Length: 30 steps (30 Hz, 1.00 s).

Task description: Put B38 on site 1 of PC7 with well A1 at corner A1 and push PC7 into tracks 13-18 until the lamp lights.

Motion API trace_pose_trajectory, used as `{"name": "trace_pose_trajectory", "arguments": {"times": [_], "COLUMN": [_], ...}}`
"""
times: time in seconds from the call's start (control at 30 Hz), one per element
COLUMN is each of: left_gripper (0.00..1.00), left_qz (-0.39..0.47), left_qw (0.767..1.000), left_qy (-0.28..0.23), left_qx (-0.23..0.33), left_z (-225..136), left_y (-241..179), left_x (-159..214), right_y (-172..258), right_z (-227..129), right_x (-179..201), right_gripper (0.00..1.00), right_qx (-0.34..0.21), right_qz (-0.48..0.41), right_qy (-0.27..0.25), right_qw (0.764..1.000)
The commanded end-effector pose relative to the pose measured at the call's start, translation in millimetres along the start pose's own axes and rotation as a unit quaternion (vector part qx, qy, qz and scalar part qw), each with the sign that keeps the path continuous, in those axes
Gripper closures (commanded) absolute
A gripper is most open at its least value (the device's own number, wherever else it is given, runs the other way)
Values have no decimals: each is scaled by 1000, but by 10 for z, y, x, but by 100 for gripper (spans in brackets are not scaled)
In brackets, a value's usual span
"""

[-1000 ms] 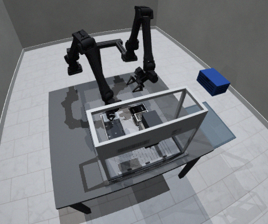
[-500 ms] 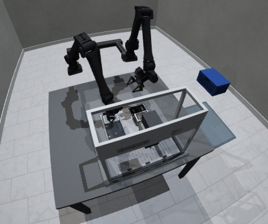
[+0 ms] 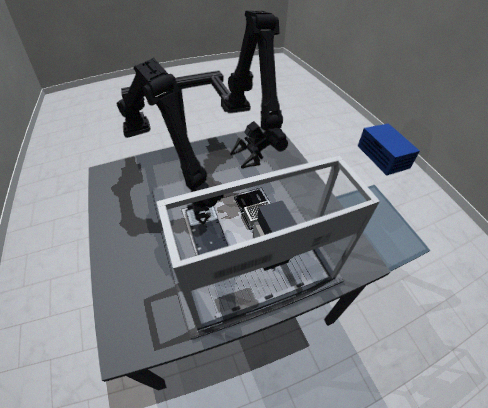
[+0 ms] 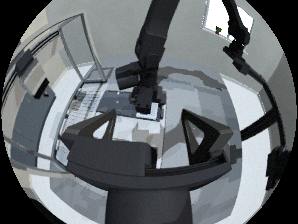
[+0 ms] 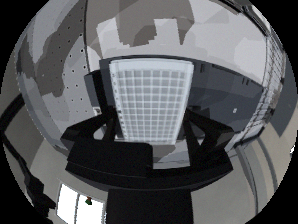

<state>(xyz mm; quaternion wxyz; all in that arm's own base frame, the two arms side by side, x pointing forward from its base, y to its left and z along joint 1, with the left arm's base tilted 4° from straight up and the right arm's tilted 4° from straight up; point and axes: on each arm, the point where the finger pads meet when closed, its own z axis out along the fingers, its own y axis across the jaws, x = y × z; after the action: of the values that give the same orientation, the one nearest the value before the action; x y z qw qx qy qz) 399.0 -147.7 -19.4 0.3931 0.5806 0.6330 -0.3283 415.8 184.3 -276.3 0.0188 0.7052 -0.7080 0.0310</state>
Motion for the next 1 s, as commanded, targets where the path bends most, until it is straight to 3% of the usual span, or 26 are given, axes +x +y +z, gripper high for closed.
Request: {"name": "trace_pose_trajectory", "arguments": {"times": [0.0, 0.3, 0.47, 0.67, 0.97], "left_gripper": [0, 0, 0, 0, 0], "left_qz": [4, 4, 4, 4, 4], "left_qw": [1000, 1000, 1000, 1000, 1000], "left_qy": [-2, -2, -2, -2, -2], "left_qx": [-4, -4, -4, -4, -4], "left_z": [1, 1, 1, 1, 1], "left_y": [67, 67, 67, 67, 67], "left_x": [-32, -32, -32, -32, -32], "right_y": [-254, -119, 87, -55, 130], "right_z": [-252, -362, -647, -792, -784], "right_x": [-10, 5, -57, -45, 37], "right_gripper": [0, 0, 0, 0, 0], "right_qx": [13, 8, 7, 18, 27], "right_qz": [4, 4, 1, 0, -7], "right_qy": [-5, -3, -2, -8, -106], "right_qw": [1000, 1000, 1000, 1000, 994]}}
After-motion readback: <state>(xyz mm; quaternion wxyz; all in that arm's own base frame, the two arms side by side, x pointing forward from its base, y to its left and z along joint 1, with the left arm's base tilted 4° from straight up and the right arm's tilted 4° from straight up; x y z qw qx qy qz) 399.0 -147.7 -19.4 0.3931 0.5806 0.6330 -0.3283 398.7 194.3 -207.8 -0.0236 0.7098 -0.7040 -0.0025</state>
